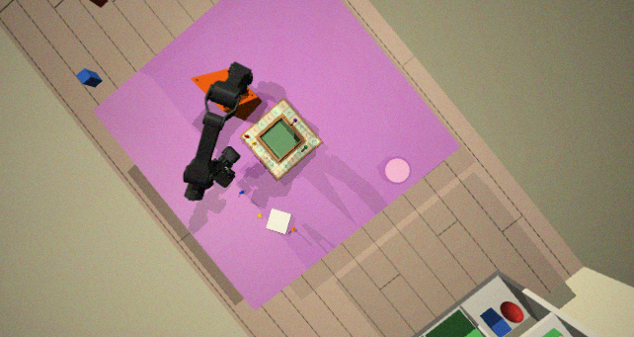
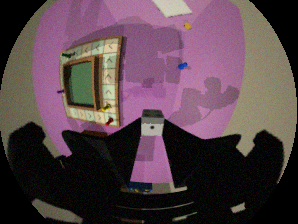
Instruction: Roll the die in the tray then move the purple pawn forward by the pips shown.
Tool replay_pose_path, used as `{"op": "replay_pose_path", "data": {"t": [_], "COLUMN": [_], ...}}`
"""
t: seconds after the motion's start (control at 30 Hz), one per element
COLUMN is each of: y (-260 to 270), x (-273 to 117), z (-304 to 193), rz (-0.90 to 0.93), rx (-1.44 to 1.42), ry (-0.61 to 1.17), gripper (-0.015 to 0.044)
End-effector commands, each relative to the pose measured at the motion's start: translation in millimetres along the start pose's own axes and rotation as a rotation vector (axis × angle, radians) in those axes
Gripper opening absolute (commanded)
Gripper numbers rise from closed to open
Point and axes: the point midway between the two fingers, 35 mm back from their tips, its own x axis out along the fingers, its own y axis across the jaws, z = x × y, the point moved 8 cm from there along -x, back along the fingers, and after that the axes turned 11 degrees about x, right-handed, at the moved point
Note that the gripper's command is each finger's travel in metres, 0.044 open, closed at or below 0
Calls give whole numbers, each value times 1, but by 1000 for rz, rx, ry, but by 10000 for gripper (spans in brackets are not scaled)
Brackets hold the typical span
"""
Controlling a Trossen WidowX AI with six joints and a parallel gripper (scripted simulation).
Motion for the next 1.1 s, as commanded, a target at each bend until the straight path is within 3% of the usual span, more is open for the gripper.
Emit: {"op": "replay_pose_path", "data": {"t": [0.0,1.07], "y": [16,143], "x": [-4,10], "z": [7,30], "rz": [-8,-9], "rx": [88,937], "ry": [-4,-17], "gripper": [0,0]}}
